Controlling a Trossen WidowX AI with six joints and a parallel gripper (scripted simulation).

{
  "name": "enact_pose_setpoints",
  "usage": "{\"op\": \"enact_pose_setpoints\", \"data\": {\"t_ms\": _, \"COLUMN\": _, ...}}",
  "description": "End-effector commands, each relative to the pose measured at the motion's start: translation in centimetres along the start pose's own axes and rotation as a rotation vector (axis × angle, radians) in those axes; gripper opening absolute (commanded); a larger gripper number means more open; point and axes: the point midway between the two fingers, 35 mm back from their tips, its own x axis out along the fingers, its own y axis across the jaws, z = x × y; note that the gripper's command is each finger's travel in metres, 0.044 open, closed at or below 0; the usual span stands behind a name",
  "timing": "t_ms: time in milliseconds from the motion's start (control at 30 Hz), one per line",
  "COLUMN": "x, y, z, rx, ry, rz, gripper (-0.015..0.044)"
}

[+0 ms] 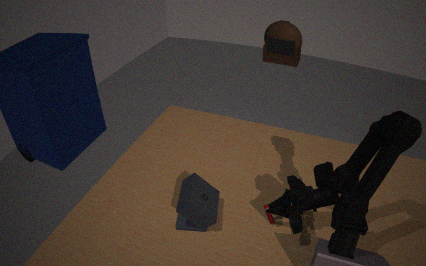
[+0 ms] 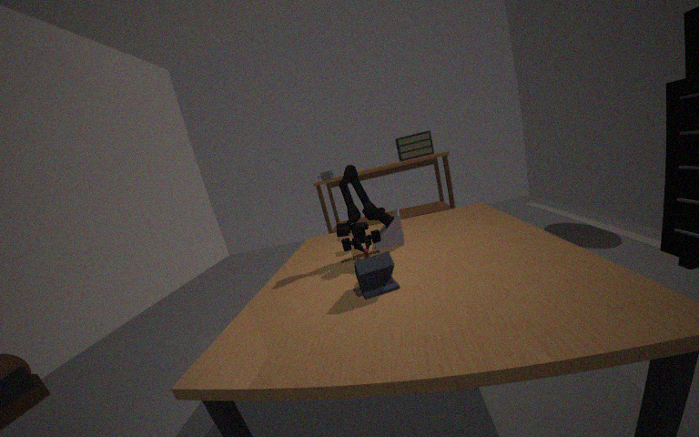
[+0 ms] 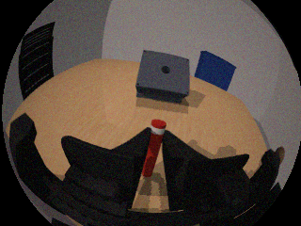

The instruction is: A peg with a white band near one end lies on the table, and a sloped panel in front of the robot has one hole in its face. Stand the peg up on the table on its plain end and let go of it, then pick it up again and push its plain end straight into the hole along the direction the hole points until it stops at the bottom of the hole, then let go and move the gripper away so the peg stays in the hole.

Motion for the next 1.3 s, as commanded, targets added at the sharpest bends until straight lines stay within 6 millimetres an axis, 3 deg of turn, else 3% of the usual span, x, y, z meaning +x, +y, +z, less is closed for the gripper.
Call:
{"op": "enact_pose_setpoints", "data": {"t_ms": 0, "x": -0.3, "y": 0.1, "z": -0.1, "rx": -0.006, "ry": -0.042, "rz": 0.0, "gripper": 0.0049}}
{"op": "enact_pose_setpoints", "data": {"t_ms": 633, "x": -1.3, "y": 0.2, "z": -0.8, "rx": -0.006, "ry": -0.206, "rz": 0.002, "gripper": 0.0049}}
{"op": "enact_pose_setpoints", "data": {"t_ms": 1267, "x": -1.2, "y": 0.3, "z": -1.2, "rx": 0.014, "ry": -0.176, "rz": 0.006, "gripper": 0.0049}}
